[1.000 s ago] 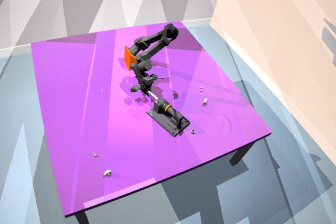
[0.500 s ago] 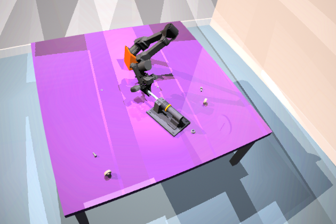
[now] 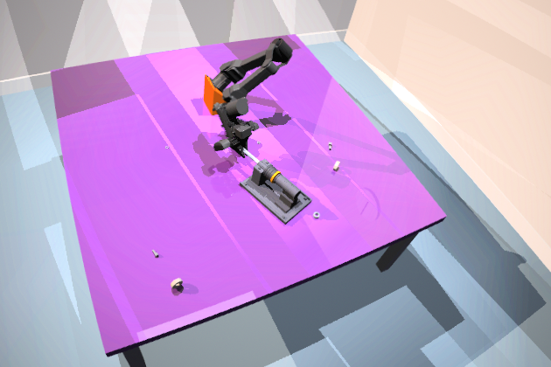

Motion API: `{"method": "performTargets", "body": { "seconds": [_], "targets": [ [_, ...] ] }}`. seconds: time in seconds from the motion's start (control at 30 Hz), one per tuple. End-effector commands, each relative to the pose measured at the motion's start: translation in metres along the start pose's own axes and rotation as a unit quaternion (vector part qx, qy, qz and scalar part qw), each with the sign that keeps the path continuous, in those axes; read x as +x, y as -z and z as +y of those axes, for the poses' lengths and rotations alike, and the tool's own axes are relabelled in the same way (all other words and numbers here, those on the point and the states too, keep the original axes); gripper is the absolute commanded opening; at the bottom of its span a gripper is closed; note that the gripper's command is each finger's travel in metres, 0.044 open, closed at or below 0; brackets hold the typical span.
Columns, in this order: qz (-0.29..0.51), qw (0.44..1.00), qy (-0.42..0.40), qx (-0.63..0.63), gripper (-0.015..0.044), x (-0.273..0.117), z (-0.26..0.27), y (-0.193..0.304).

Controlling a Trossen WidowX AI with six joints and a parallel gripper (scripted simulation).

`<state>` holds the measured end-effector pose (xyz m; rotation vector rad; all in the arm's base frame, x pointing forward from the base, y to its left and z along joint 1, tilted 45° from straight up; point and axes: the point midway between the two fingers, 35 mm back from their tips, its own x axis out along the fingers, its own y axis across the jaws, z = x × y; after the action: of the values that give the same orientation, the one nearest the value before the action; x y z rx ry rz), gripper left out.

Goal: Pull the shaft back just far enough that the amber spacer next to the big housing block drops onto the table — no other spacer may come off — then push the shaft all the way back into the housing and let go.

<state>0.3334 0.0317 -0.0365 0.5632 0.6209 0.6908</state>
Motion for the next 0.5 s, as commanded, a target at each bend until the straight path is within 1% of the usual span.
{"method": "performTargets", "body": {
  "seconds": [0.0,0.47],
  "targets": [
    [0.0,1.0,-0.002,-0.002,0.0,-0.0006,0.0006,0.0004],
    [0.0,1.0,-0.002,-0.002,0.0,-0.0016,0.0006,0.0014]
  ]
}}
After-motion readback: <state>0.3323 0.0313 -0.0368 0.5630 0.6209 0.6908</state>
